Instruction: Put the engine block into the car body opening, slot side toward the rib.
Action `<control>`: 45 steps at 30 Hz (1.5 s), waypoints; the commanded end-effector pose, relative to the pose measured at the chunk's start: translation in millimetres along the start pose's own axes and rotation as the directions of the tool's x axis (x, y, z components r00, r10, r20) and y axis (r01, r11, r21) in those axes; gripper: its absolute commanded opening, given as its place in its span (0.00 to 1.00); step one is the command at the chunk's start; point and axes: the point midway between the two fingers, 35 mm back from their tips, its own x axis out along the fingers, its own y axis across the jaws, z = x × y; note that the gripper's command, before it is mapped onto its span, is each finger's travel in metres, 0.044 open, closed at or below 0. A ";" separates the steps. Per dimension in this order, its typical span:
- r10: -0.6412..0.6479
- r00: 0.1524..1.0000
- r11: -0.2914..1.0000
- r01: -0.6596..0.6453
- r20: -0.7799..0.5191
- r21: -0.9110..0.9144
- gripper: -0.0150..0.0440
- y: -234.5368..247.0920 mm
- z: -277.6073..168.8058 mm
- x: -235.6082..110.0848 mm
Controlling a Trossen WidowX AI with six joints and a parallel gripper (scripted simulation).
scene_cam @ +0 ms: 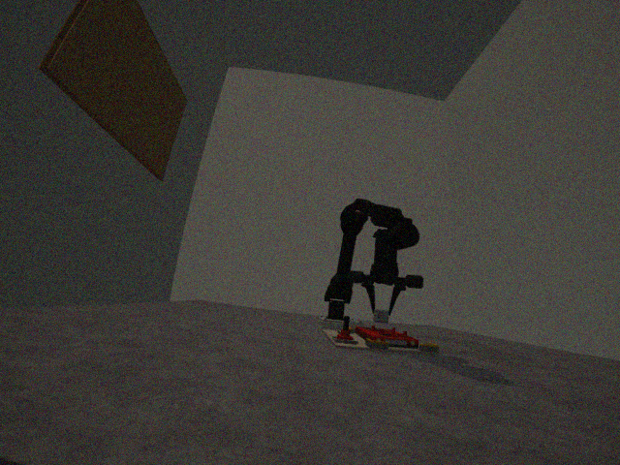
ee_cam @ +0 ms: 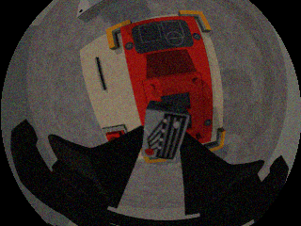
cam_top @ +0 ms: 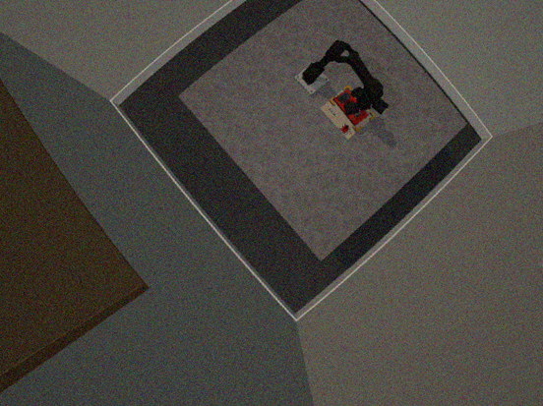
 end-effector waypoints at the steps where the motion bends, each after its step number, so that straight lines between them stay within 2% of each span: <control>1: -0.003 1.000 0.991 0.003 0.003 -0.131 0.25 -8.3 1.5 3.5; 8: -0.003 1.000 0.949 0.004 0.003 -0.316 0.25 -18.6 4.6 7.7; 14: -0.003 1.000 0.942 0.004 0.003 -0.335 0.52 -18.7 4.6 7.6; 38: -0.003 1.000 0.931 0.004 0.003 -0.364 0.52 -19.7 4.4 7.7; 45: -0.003 1.000 0.964 0.004 0.003 -0.265 0.52 -19.6 4.4 7.7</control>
